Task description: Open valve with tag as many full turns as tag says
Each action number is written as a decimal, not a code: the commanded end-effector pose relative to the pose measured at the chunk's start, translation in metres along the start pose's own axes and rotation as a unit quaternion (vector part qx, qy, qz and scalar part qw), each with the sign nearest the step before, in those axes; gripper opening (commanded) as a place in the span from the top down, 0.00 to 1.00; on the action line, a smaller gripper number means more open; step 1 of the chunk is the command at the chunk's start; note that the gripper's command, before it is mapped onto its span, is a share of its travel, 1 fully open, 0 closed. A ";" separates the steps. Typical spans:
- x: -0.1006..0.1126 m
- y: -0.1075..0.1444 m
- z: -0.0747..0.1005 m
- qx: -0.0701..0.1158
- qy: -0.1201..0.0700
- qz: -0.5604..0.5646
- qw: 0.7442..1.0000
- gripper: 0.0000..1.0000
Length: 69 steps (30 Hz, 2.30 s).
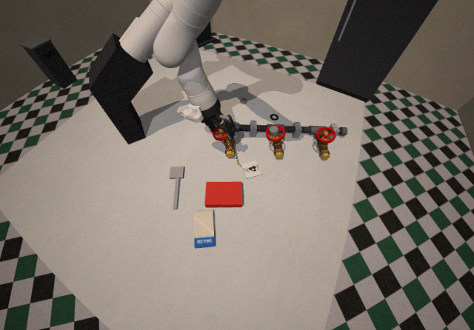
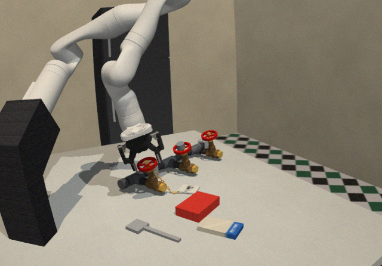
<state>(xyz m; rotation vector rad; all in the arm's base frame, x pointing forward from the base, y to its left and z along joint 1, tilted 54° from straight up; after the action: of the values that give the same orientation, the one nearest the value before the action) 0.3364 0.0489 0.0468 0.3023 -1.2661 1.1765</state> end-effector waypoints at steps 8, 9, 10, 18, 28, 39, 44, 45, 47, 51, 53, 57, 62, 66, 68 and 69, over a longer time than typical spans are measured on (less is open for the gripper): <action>0.004 0.000 0.000 -0.001 -0.003 0.004 1.000 0.00; 0.004 0.000 0.000 -0.001 -0.003 0.004 1.000 0.00; 0.004 0.000 0.000 -0.001 -0.003 0.004 1.000 0.00; 0.004 0.000 0.000 -0.001 -0.003 0.004 1.000 0.00; 0.004 0.000 0.000 -0.001 -0.003 0.003 1.000 0.00; 0.004 0.000 0.000 -0.001 -0.003 -0.010 1.000 0.00; 0.004 0.000 0.000 -0.001 -0.003 -0.027 1.000 0.00; 0.004 0.000 0.000 -0.001 -0.003 -0.032 0.999 0.00; 0.004 0.000 0.000 -0.001 -0.003 -0.042 0.999 0.00; 0.004 0.000 0.000 -0.001 -0.003 -0.054 0.999 0.00; 0.004 0.000 0.000 -0.001 -0.003 -0.067 0.998 0.00; 0.004 0.000 0.000 -0.001 -0.003 -0.099 0.995 0.00; 0.004 0.000 0.000 0.000 -0.003 -0.147 0.989 0.00; 0.003 0.000 0.000 -0.001 -0.003 -0.192 0.981 0.00; 0.003 0.000 0.000 -0.001 -0.003 -0.192 0.981 0.00; 0.003 0.000 0.000 -0.001 -0.003 -0.204 0.979 0.00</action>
<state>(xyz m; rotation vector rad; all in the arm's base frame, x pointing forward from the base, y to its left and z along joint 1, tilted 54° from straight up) 0.3377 0.0508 0.0505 0.5092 -1.1647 0.8616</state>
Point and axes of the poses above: the point where the finger pads meet when closed, its own z axis back along the fingers, its own y axis across the jaws, x = y × z, the point moved 7 cm from there along z, back along the fingers, and after that the axes turned 6 degrees about -z, right-handed, at the moved point
